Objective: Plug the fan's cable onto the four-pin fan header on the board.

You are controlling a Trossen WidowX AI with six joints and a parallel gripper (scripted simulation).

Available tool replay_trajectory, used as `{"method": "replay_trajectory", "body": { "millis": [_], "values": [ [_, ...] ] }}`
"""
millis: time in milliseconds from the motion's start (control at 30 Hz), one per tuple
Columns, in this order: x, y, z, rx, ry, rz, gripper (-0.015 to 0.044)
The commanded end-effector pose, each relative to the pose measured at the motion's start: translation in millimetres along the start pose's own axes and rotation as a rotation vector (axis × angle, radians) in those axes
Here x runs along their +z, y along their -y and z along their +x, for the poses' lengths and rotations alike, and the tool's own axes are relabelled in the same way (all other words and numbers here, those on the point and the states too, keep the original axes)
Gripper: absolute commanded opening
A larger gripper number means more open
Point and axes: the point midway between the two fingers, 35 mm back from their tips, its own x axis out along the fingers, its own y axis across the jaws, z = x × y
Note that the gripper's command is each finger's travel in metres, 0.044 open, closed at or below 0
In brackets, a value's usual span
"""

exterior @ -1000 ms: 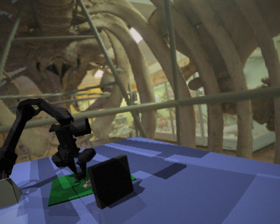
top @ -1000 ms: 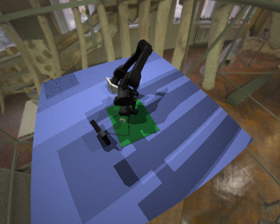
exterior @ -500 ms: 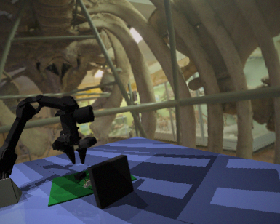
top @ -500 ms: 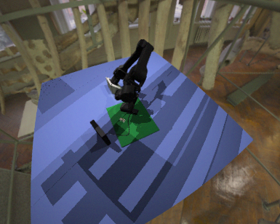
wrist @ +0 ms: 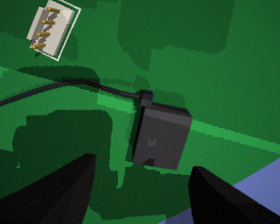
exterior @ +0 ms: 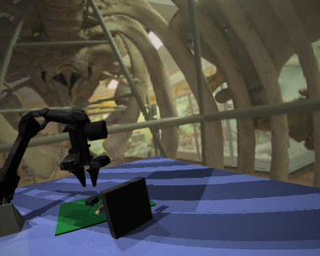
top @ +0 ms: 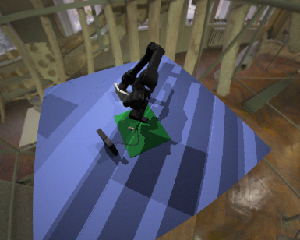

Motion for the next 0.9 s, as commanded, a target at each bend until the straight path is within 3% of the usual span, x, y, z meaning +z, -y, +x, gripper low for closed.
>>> {"method": "replay_trajectory", "body": {
  "millis": [0, 567, 867],
  "values": [
    [-0.6, -0.1, 0.1, 0.0, -0.004, 0.001, 0.0205],
    [-0.6, -0.1, 0.1, 0.0, -0.004, 0.001, 0.0205],
    [-0.6, -0.1, 0.1, 0.0, -0.004, 0.001, 0.044]
  ]
}}
